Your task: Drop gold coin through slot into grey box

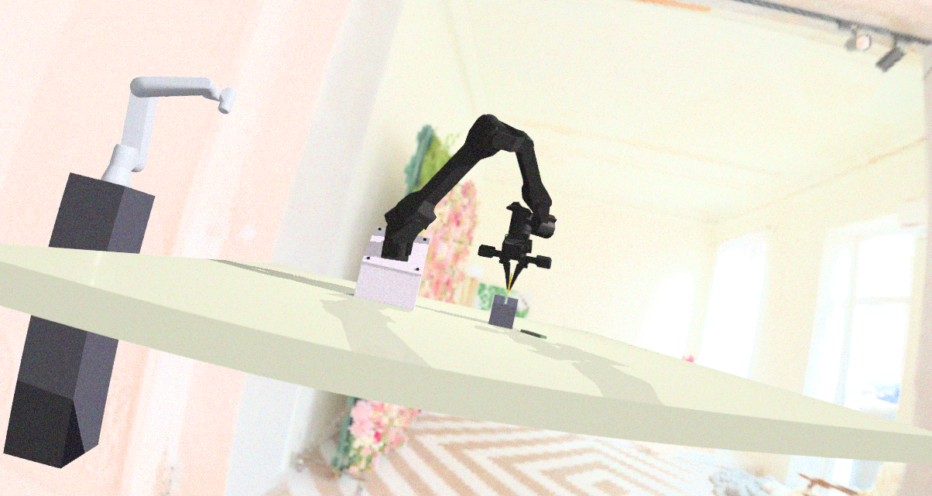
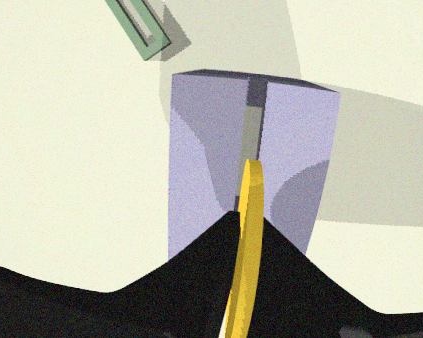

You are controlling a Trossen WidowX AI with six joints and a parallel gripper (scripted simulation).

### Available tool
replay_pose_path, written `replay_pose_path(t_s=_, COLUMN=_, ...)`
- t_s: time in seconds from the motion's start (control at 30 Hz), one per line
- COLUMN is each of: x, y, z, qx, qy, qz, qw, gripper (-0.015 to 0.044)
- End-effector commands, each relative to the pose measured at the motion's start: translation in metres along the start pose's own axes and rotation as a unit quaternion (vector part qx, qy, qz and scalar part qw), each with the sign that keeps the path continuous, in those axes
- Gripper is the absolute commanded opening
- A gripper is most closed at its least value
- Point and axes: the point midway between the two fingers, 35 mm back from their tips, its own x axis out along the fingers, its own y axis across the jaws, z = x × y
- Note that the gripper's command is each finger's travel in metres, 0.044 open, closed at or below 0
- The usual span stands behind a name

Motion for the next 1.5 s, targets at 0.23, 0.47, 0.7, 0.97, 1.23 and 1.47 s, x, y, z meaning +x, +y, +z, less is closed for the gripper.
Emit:
replay_pose_path(t_s=0.23, x=0.006, y=-0.002, z=0.002, qx=-0.005, qy=-0.004, qz=0.000, qw=1.000, gripper=0.0000)
replay_pose_path(t_s=0.47, x=0.004, y=0.000, z=0.000, qx=0.001, qy=0.000, qz=0.000, qw=1.000, gripper=0.0131)
replay_pose_path(t_s=0.7, x=0.004, y=0.000, z=0.000, qx=0.001, qy=0.000, qz=0.000, qw=1.000, gripper=0.0161)
replay_pose_path(t_s=0.97, x=-0.013, y=0.000, z=0.000, qx=0.000, qy=0.001, qz=0.000, qw=1.000, gripper=0.0292)
replay_pose_path(t_s=1.23, x=-0.058, y=-0.004, z=0.002, qx=-0.006, qy=-0.004, qz=0.000, qw=1.000, gripper=0.0440)
replay_pose_path(t_s=1.47, x=-0.058, y=-0.004, z=0.002, qx=-0.006, qy=-0.004, qz=0.000, qw=1.000, gripper=0.0440)
